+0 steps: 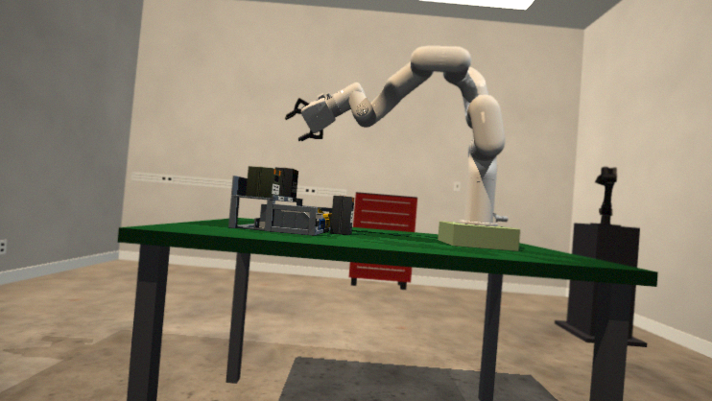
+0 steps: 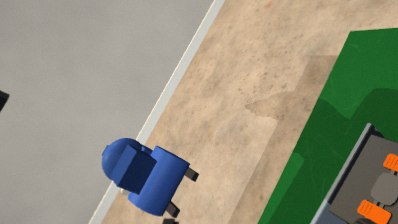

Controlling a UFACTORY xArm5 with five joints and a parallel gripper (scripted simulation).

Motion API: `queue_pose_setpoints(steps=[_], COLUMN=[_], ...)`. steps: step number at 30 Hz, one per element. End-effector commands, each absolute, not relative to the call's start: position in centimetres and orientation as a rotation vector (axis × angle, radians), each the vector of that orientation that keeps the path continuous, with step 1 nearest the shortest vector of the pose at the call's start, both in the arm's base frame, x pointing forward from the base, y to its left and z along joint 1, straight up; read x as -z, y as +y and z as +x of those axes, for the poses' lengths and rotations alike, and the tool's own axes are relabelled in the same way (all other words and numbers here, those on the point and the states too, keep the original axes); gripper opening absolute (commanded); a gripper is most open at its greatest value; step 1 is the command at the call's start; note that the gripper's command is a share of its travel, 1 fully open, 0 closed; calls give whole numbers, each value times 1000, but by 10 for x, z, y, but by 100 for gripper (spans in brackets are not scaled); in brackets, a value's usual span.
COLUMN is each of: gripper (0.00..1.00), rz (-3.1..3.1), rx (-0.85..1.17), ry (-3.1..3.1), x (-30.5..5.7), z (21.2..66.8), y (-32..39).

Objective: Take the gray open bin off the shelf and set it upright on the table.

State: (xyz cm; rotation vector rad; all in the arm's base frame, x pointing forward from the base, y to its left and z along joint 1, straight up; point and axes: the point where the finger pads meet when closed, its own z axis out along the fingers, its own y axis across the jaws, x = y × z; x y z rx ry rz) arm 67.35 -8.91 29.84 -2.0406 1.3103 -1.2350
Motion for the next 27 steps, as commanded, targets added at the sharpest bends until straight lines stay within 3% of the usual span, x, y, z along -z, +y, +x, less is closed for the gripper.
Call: queue_pose_setpoints(steps=[1,27], gripper=[100,100], rz=[-2036,-2037], rx=[1235,1235], ry=[1303,1303], x=[-301,-301], z=[663,595], y=[-88,-83])
